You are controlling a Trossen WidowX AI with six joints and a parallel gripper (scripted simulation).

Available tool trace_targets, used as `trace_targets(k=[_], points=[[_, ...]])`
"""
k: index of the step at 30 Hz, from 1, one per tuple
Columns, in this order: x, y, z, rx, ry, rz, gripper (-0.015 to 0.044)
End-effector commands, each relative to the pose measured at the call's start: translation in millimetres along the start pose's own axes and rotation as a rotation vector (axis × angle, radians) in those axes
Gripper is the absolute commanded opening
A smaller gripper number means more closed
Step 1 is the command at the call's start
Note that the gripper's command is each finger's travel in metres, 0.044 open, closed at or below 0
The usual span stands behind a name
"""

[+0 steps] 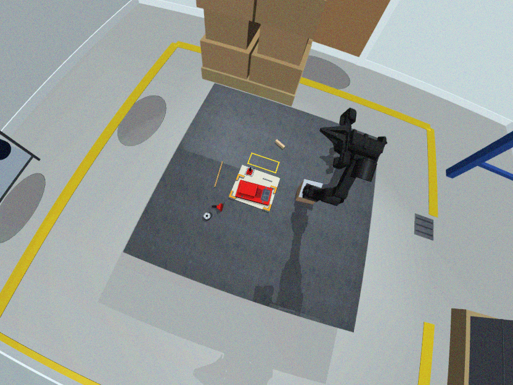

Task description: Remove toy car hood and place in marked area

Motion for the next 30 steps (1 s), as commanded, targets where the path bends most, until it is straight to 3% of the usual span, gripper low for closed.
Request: trace_targets(k=[1,17,30], points=[[0,-1,0,0.001,-0.008,-0.003,0.0026],[38,-117,58,-0.025,-0.862,-0.150,0.0440],[42,-222,161,-0.217,-1.647,-0.021,0.0440]])
Point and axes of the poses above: the point midway between the two fingers, 35 mm back from their tips, its own y axis back along the fingers, its own x axis across the jaws, z = x × y, the point moved 10 cm from there along y, back along the fingers, and after that the axes turned 13 degrees about y, right-handed, at the moved point
